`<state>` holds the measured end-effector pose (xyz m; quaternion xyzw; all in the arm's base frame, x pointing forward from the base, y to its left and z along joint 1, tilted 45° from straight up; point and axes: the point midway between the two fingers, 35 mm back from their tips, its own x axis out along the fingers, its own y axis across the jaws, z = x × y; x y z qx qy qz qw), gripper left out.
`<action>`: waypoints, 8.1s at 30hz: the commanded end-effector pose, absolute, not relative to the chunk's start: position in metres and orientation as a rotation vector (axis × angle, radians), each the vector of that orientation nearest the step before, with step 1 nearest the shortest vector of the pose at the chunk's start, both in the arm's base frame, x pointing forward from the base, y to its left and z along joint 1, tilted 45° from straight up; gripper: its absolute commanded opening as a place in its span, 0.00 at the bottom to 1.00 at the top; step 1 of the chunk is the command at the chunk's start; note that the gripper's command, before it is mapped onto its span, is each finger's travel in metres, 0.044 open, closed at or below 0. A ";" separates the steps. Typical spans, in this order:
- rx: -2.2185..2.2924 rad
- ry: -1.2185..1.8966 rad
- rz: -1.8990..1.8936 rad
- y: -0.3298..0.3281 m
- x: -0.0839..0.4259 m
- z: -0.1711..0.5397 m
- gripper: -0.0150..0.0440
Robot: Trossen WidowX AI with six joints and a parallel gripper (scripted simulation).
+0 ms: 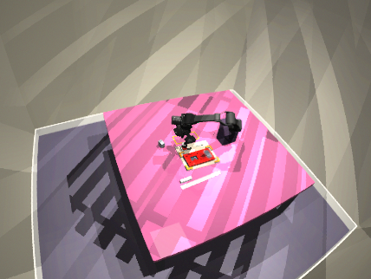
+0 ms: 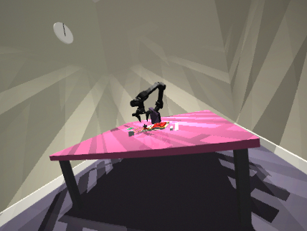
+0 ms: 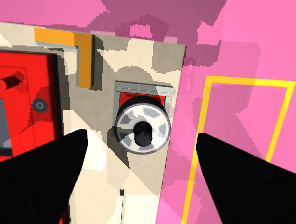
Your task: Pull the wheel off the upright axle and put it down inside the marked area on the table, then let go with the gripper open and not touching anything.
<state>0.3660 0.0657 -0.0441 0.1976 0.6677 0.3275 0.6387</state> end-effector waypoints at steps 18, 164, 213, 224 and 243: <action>0.455 1.544 0.756 0.091 0.355 -0.070 0.52; 0.472 1.551 0.737 0.000 0.341 -0.058 0.25; 0.452 1.548 0.752 0.029 0.305 -0.162 0.30; 0.453 1.547 0.751 0.026 0.306 -0.158 0.76; 0.471 1.549 0.737 -0.029 0.265 -0.087 1.00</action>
